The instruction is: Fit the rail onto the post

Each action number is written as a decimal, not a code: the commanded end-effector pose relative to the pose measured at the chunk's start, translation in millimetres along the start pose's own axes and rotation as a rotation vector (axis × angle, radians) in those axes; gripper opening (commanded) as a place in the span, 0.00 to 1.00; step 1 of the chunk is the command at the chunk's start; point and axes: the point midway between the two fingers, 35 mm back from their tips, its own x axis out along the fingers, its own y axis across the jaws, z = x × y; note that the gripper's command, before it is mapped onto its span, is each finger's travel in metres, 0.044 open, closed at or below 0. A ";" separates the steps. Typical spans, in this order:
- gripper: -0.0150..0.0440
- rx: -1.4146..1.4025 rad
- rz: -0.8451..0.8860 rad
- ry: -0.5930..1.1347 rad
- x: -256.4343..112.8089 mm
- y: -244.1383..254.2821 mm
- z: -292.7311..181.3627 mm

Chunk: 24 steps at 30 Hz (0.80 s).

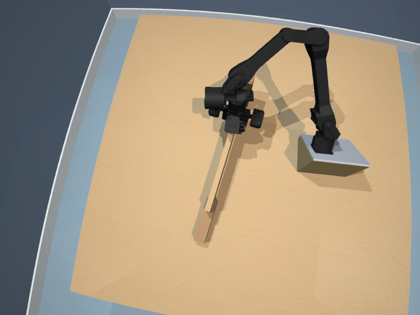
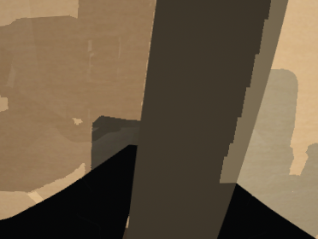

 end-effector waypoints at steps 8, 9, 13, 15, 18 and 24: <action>0.25 0.000 -0.012 0.004 -4.8 -0.9 -6.1; 0.25 0.000 -0.012 0.004 -4.8 -0.9 -6.3; 0.25 0.000 -0.012 0.004 -4.7 -0.9 -7.2; 0.25 0.000 -0.012 0.004 -4.7 -0.9 -7.8; 0.25 0.000 -0.012 0.004 -4.6 -0.9 -8.7; 0.25 0.000 -0.012 0.004 -4.4 -0.9 -10.6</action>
